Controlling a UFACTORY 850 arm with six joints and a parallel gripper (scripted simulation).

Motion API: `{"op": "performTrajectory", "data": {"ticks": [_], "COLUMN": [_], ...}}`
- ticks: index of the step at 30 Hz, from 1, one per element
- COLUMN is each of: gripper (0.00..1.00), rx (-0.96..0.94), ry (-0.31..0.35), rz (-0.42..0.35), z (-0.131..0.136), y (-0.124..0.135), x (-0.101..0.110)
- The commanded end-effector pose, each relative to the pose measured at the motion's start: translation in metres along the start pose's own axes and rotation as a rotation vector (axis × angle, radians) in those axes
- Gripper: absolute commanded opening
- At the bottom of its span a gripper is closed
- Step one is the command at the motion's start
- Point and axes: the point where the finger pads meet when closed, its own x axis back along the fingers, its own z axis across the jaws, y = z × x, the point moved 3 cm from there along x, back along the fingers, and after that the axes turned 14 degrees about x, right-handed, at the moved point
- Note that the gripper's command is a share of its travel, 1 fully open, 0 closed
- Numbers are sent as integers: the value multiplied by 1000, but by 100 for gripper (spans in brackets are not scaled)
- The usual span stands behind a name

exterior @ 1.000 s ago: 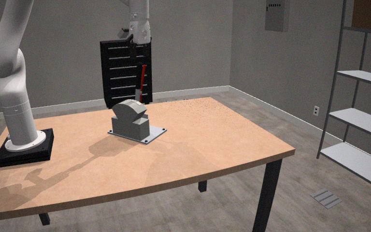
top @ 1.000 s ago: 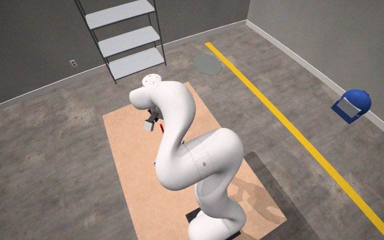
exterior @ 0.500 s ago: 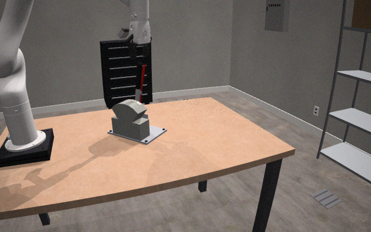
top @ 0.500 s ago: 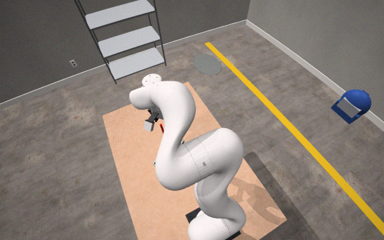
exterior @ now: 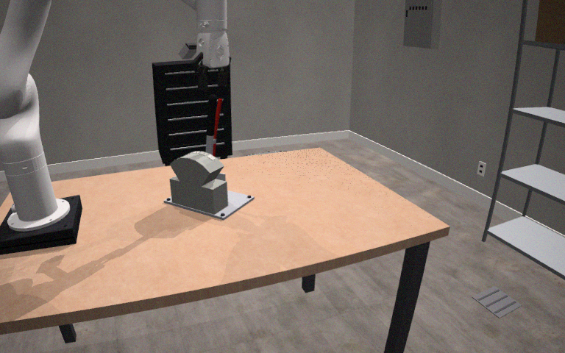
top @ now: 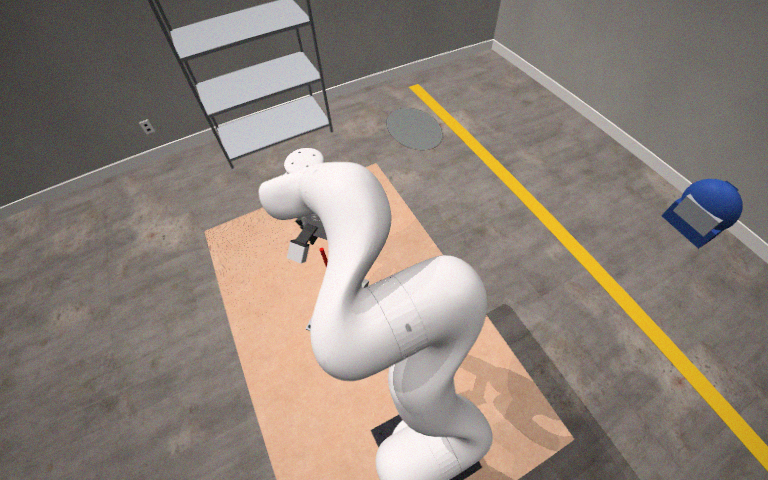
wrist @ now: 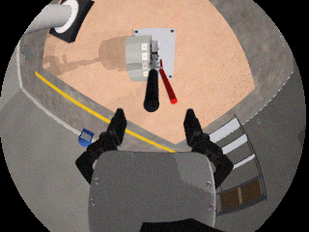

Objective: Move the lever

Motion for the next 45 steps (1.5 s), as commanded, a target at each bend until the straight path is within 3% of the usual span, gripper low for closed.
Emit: {"op": "performTrajectory", "data": {"ticks": [1,45], "gripper": [100,100], "rx": [0,0], "ry": [1,1], "rz": [-2,-2], "z": [0,0], "y": [0,1], "x": [0,-63]}}
